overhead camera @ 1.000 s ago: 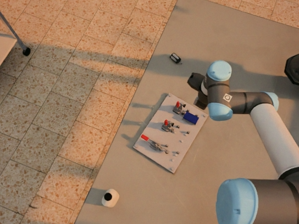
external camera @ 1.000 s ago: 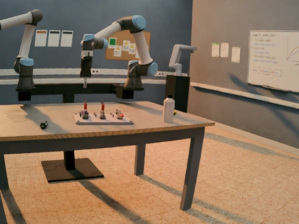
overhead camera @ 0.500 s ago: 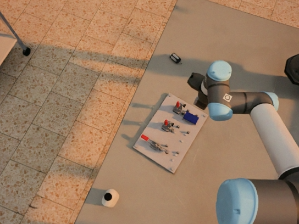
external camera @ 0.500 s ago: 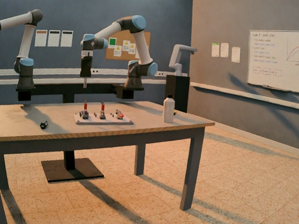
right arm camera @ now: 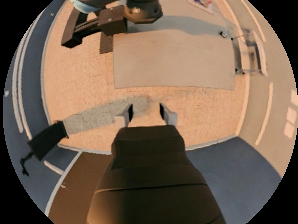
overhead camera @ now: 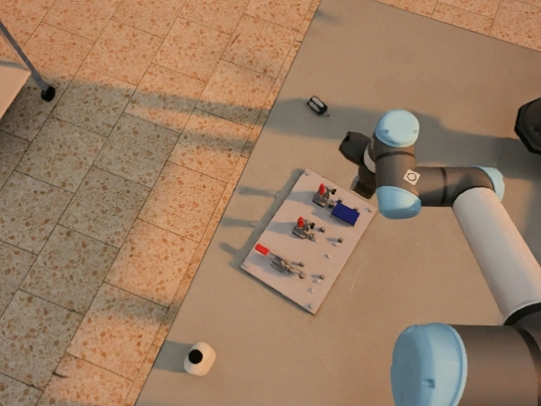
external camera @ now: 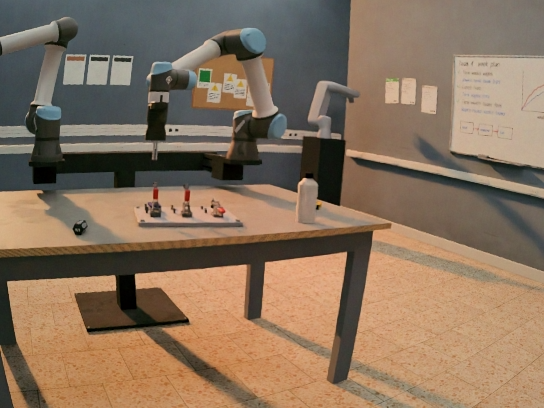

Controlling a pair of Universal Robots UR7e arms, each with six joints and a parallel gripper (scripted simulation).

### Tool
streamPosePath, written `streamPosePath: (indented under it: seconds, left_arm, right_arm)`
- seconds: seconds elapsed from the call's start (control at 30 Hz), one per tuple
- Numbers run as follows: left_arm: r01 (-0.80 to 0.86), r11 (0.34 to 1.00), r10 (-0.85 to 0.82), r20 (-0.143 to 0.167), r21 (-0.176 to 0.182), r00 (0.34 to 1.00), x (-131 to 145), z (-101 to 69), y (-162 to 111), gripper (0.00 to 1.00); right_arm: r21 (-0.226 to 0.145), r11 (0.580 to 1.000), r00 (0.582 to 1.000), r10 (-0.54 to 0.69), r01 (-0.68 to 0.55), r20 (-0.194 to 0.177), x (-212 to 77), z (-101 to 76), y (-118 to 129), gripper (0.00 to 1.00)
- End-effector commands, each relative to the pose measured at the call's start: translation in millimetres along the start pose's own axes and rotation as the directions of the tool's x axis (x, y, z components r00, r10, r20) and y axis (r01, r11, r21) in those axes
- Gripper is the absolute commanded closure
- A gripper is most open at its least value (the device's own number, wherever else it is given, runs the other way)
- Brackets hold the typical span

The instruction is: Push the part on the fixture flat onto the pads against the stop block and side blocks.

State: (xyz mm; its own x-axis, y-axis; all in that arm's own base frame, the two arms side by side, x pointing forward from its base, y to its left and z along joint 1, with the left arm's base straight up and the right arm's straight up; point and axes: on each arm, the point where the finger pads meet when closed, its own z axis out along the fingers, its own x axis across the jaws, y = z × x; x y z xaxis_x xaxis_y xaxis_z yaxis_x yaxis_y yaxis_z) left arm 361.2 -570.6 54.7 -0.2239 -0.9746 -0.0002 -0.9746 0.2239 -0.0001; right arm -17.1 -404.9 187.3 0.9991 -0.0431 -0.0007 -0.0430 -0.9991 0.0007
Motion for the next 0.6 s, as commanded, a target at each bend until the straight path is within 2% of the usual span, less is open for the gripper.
streamPosePath:
  seconds: [0.0,0.07,0.1,0.57]
  left_arm:
    - [-0.004,1.0,0.004,0.002,-0.002,1.0,0.6,1.9,2.1,1.0]
    - [-0.004,1.0,0.004,0.002,-0.002,1.0,0.6,1.9,2.1,1.0]
    - [-0.001,1.0,0.001,-0.001,0.001,1.0,0.5,-0.5,0.1,0.0]
    - [-0.001,1.0,0.001,-0.001,0.001,1.0,0.6,-0.4,0.3,0.0]
  right_arm:
    - [0.001,1.0,1.0,0.001,-0.001,-0.001,-0.8,0.3,-1.3,0.0]
    - [0.001,1.0,1.0,0.001,-0.001,-0.001,-0.8,0.3,-1.3,0.0]
    - [0.001,1.0,1.0,0.001,-0.001,-0.001,-0.8,0.3,-1.3,0.0]
    - [0.001,1.0,1.0,0.001,-0.001,-0.001,-0.8,0.3,-1.3,0.0]
